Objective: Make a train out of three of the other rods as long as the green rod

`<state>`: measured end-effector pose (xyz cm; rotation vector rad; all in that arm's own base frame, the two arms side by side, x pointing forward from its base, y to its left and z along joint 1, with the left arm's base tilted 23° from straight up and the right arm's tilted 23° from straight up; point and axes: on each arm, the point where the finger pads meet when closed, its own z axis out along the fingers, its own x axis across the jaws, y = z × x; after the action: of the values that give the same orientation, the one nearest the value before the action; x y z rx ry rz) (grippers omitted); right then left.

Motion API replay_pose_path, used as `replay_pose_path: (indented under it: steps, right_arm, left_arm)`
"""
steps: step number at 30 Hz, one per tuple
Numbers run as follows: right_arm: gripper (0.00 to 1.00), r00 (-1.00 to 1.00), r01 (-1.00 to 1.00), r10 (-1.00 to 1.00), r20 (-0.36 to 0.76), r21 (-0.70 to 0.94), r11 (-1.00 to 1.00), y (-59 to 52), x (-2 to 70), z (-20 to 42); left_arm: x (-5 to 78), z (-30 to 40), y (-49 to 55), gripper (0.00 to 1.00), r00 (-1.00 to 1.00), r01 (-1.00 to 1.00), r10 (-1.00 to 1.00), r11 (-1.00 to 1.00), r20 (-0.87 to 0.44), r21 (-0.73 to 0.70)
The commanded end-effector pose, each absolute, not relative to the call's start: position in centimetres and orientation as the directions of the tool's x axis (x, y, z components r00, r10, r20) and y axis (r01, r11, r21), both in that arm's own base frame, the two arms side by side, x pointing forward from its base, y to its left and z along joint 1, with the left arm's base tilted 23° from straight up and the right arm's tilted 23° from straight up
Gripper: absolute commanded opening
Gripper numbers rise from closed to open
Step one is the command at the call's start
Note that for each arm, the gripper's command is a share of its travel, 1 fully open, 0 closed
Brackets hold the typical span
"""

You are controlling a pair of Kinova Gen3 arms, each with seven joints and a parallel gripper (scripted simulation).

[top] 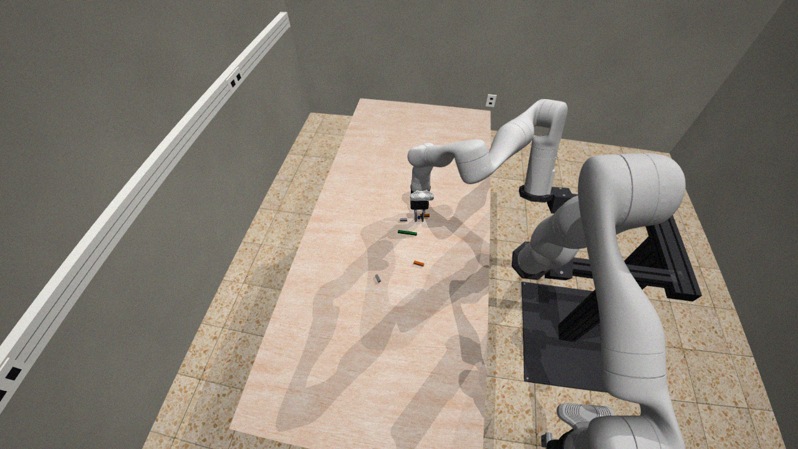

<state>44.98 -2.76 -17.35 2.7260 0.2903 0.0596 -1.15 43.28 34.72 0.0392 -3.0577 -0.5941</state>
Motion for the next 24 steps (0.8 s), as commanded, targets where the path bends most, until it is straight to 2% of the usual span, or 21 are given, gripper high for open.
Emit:
replay_pose_path:
  steps: [1,3,4,24]
  right_arm:
    - [0.54,0.977,0.194,0.211,0.002,0.391,-0.900,-2.70,45.04,-17.29]
    - [0.54,0.977,0.194,0.211,0.002,0.391,-0.900,-2.70,45.04,-17.29]
    - [0.24,0.977,0.194,0.211,0.002,0.391,-0.900,-2.70,45.04,-17.29]
    - [0.24,0.977,0.194,0.211,0.002,0.391,-0.900,-2.70,45.04,-17.29]
  left_arm:
    - [-1.17,34.79,43.29,1.00,-0.999,-0.020,-0.030,0.926,0.021,0.376]
    - [-1.17,34.79,43.29,1.00,-0.999,-0.020,-0.030,0.926,0.021,0.376]
    - [-1.17,34.79,43.29,1.00,-0.999,-0.020,-0.030,0.926,0.021,0.376]
    - [-1.17,34.79,43.29,1.00,-0.999,-0.020,-0.030,0.926,0.021,0.376]
